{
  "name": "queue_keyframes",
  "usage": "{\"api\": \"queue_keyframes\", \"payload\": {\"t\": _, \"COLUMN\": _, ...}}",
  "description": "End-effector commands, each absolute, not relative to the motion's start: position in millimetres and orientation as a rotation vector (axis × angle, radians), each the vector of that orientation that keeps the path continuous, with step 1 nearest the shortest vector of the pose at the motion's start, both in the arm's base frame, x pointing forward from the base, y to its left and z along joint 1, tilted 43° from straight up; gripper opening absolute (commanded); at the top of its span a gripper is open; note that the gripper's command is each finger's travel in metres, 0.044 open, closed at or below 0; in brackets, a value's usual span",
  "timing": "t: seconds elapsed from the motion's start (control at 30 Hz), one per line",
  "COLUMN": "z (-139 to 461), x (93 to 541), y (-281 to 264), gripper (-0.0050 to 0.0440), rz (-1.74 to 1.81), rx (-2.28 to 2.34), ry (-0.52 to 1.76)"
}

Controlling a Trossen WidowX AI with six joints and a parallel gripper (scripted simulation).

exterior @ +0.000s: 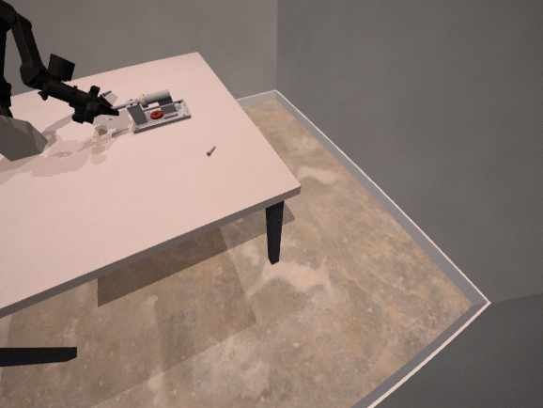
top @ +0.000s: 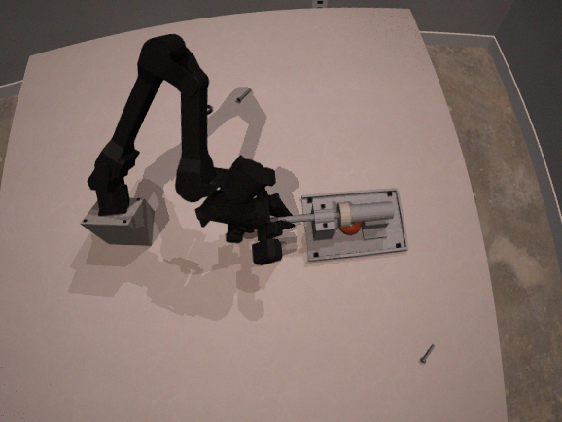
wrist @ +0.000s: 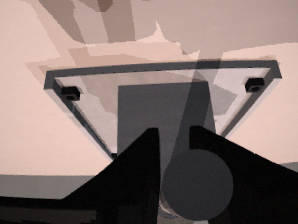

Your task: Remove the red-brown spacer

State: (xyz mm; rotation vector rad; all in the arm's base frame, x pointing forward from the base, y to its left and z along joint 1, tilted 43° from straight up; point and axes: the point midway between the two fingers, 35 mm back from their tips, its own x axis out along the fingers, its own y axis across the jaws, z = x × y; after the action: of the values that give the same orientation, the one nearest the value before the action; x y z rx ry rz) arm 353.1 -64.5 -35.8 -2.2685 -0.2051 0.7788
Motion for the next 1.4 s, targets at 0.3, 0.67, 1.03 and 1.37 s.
{"api": "queue_keyframes", "payload": {"t": 0.3, "z": -34.2, "x": 358.5, "y": -66.3, "gripper": 0.0, "rz": 0.771, "rx": -2.274, "ry": -0.206}}
{"api": "queue_keyframes", "payload": {"t": 0.67, "z": -33.7, "x": 360.8, "y": -67.0, "gripper": 0.0, "rz": 0.771, "rx": -2.274, "ry": -0.206}}
{"api": "queue_keyframes", "payload": {"t": 1.03, "z": -33.7, "x": 363.7, "y": -67.6, "gripper": 0.0, "rz": 0.771, "rx": -2.274, "ry": -0.206}}
{"api": "queue_keyframes", "payload": {"t": 1.37, "z": -33.6, "x": 365.9, "y": -67.9, "gripper": 0.0, "rz": 0.771, "rx": -2.274, "ry": -0.206}}
